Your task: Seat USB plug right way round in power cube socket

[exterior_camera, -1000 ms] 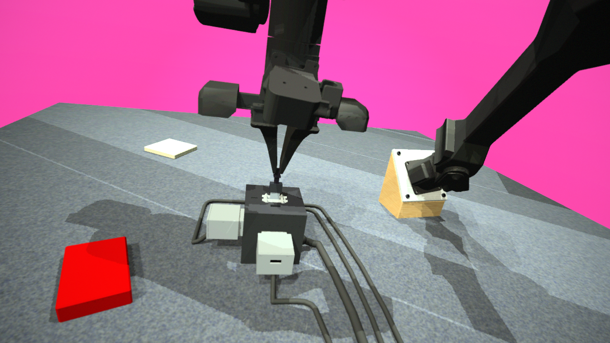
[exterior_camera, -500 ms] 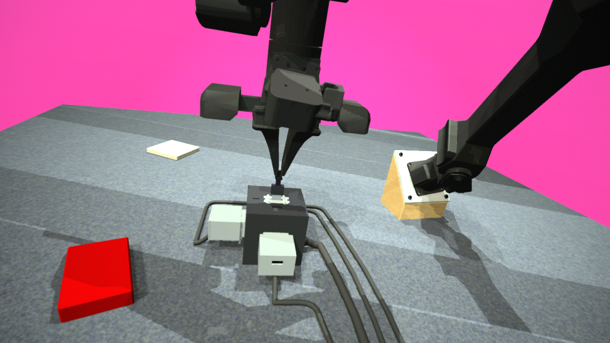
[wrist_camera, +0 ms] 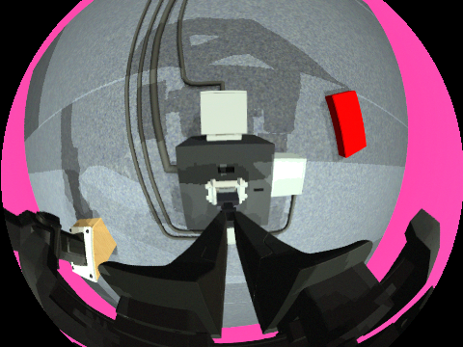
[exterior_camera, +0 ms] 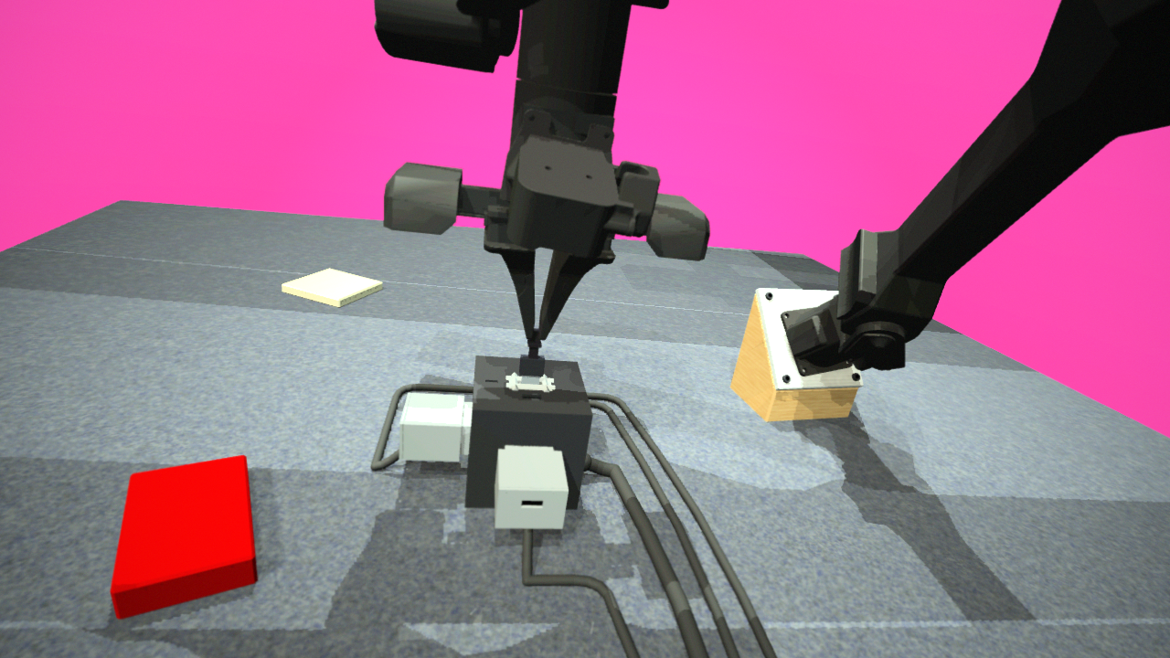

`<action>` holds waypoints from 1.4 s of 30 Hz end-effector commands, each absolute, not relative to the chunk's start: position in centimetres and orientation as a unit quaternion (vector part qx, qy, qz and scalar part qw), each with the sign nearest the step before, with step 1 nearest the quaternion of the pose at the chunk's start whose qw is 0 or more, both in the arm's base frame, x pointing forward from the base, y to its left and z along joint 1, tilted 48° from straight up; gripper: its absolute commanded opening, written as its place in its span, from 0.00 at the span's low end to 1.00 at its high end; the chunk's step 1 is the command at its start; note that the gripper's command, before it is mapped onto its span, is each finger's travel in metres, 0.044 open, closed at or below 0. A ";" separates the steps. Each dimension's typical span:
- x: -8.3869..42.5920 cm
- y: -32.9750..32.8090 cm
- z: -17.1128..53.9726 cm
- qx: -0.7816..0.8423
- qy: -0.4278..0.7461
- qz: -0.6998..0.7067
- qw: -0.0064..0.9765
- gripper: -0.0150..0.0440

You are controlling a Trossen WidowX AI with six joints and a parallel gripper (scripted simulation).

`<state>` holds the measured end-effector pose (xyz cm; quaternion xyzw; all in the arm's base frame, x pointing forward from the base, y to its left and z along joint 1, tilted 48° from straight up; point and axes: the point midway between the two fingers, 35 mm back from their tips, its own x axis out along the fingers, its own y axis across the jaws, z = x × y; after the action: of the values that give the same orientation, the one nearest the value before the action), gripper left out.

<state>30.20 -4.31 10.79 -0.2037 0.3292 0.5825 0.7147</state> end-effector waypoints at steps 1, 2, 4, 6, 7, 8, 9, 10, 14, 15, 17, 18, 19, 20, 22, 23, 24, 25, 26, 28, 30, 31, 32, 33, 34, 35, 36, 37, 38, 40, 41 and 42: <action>30.2 -4.2 10.7 -0.201 0.330 0.582 0.716 0.25; 30.2 -4.2 10.7 -0.201 0.330 0.582 0.716 0.25; 30.2 -4.2 10.7 -0.201 0.330 0.582 0.716 0.25; 30.2 -4.2 10.7 -0.201 0.330 0.582 0.716 0.25; 30.2 -4.2 10.7 -0.201 0.330 0.582 0.716 0.25; 30.2 -4.2 10.7 -0.201 0.330 0.582 0.716 0.25; 30.2 -4.1 10.7 -0.201 0.330 0.582 0.716 0.25; 30.2 -4.1 10.7 -0.201 0.330 0.582 0.716 0.25; 30.2 -4.1 10.6 -0.201 0.330 0.582 0.716 0.25; 30.2 -4.1 10.6 -0.201 0.330 0.582 0.716 0.25; 30.2 -4.1 10.6 -0.201 0.330 0.582 0.716 0.25; 30.2 -4.1 10.6 -0.201 0.330 0.582 0.716 0.25; 30.2 -4.1 10.6 -0.201 0.330 0.582 0.716 0.25; 30.2 -4.1 10.6 -0.201 0.330 0.582 0.716 0.25; 30.2 -4.0 10.6 -0.201 0.330 0.582 0.716 0.25; 30.2 -4.0 10.6 -0.201 0.330 0.582 0.716 0.25; 30.2 -4.0 10.5 -0.201 0.330 0.582 0.716 0.25; 30.2 -4.0 10.5 -0.201 0.330 0.582 0.716 0.25; 30.2 -4.0 10.5 -0.201 0.330 0.582 0.716 0.25; 30.2 -4.0 10.5 -0.201 0.330 0.582 0.716 0.25; 30.2 -4.0 10.5 -0.201 0.330 0.582 0.716 0.25; 30.2 -4.0 10.5 -0.201 0.330 0.582 0.716 0.25; 30.3 -3.9 10.5 -0.201 0.330 0.582 0.716 0.25; 30.3 -3.9 10.5 -0.201 0.330 0.582 0.716 0.25; 30.3 -3.9 10.5 -0.201 0.330 0.582 0.716 0.25; 30.3 -3.9 10.5 -0.201 0.330 0.582 0.716 0.25; 30.3 -3.9 10.4 -0.201 0.330 0.582 0.716 0.25; 30.3 -3.9 10.4 -0.201 0.330 0.582 0.716 0.25; 30.3 -3.9 10.4 -0.201 0.330 0.582 0.716 0.25; 30.3 -3.9 10.4 -0.201 0.330 0.582 0.716 0.25; 30.3 -3.9 10.4 -0.201 0.330 0.582 0.716 0.25; 30.3 -3.9 10.4 -0.201 0.330 0.582 0.716 0.25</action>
<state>30.24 -4.08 10.47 -0.2044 0.3305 0.5812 0.7150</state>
